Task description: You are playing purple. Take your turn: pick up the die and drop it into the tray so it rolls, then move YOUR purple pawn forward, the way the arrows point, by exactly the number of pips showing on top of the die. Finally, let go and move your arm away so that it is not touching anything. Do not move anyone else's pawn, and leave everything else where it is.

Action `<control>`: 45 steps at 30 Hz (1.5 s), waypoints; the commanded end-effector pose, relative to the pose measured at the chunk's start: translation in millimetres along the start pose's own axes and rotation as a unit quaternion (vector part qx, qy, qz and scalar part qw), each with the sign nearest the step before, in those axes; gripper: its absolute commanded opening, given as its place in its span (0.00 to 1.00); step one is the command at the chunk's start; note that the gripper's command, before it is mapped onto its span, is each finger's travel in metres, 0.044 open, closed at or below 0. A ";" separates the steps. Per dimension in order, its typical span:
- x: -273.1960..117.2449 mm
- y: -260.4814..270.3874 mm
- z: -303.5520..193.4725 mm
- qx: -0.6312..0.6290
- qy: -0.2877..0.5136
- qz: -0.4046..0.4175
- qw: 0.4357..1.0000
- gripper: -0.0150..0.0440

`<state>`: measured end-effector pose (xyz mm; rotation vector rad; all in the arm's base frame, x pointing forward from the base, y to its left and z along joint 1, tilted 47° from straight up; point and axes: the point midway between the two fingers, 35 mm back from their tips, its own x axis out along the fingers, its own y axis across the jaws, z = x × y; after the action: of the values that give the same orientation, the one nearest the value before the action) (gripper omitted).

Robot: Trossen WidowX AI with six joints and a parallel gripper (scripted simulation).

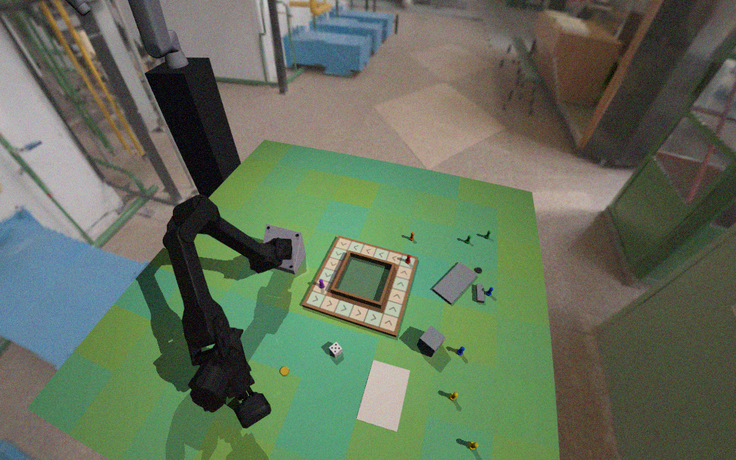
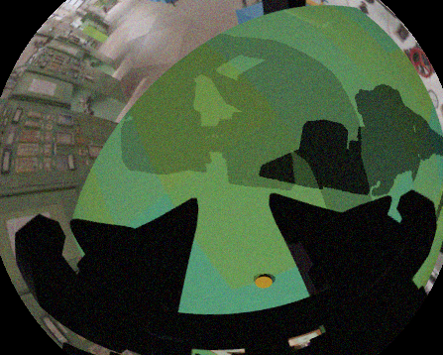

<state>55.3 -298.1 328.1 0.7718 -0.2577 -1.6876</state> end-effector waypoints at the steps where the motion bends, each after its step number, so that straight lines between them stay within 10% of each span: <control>1: -0.3 18.0 -73.2 -0.158 0.102 -0.016 0.982 0.72; 16: -65.5 31.4 -234.8 -0.692 0.201 -0.007 0.694 0.72; 45: -31.0 21.2 -245.4 -0.695 0.200 -0.007 0.690 0.72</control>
<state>225.5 -215.2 169.8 -0.0813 1.2389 -1.1754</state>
